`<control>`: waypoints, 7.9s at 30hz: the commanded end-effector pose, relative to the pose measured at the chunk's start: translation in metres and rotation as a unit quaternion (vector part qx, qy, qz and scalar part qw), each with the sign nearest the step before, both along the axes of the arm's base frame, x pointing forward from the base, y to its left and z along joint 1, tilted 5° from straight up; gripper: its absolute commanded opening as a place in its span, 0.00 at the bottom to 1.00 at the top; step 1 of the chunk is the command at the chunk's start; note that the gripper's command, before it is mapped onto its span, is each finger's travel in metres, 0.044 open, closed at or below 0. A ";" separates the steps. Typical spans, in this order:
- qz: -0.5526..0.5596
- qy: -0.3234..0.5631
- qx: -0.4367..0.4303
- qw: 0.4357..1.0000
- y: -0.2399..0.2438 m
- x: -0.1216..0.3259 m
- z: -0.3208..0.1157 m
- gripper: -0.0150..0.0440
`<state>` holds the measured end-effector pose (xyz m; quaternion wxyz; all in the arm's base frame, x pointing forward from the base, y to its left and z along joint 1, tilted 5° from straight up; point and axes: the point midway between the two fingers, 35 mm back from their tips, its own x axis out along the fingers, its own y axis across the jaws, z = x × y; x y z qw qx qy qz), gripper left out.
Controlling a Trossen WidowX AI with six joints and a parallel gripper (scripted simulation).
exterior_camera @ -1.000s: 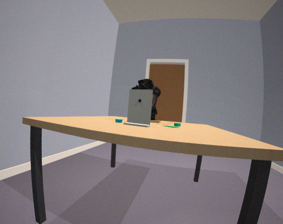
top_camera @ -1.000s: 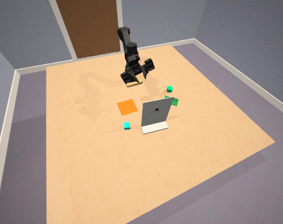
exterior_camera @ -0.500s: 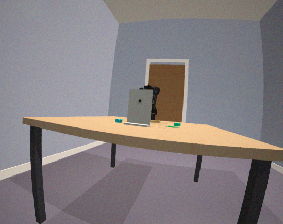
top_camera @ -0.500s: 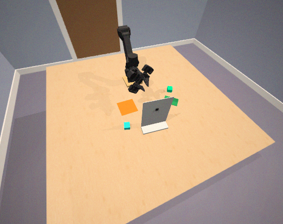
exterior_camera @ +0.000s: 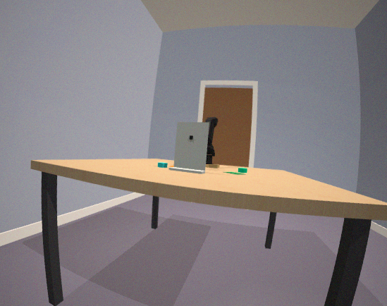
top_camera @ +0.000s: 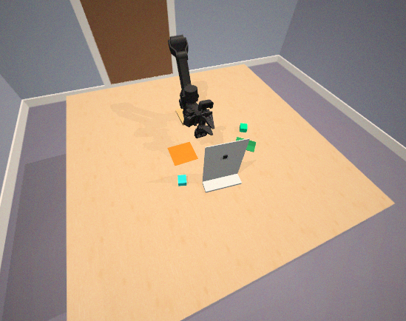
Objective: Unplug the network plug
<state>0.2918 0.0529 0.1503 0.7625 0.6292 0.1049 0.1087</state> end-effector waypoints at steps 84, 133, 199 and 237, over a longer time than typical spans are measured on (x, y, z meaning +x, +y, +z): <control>0.015 0.022 0.057 0.998 0.014 0.110 -0.013 0.28; 0.015 0.023 0.057 0.998 0.012 0.084 -0.014 0.25; 0.015 0.025 0.057 0.998 0.014 0.042 -0.014 0.25; 0.015 0.026 0.057 0.998 0.012 0.027 0.041 0.25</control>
